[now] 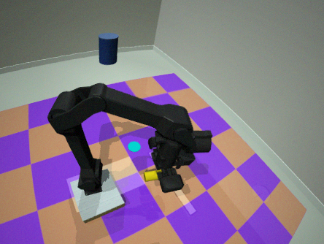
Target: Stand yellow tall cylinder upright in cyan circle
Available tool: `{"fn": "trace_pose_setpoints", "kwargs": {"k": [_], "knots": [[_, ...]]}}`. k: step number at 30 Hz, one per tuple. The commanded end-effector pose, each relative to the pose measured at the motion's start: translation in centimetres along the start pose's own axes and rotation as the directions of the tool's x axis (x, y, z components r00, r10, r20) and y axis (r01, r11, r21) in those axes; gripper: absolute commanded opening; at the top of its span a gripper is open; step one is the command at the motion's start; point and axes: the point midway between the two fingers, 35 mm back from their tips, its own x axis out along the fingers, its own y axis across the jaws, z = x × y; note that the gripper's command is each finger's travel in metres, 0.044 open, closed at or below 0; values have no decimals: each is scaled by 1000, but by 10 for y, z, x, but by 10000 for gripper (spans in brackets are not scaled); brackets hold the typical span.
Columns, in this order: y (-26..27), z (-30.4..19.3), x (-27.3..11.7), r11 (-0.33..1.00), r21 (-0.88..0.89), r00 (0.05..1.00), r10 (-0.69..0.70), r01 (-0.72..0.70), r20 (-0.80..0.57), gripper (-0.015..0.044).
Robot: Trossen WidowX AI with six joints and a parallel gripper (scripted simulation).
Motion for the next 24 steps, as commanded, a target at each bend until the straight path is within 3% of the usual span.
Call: {"fn": "trace_pose_setpoints", "kwargs": {"k": [1,24], "knots": [[10,2,-1,997,-76,1000,-5,5,-2,105],[77,6,-8,862,-507,1000,-8,10,6,105]]}}
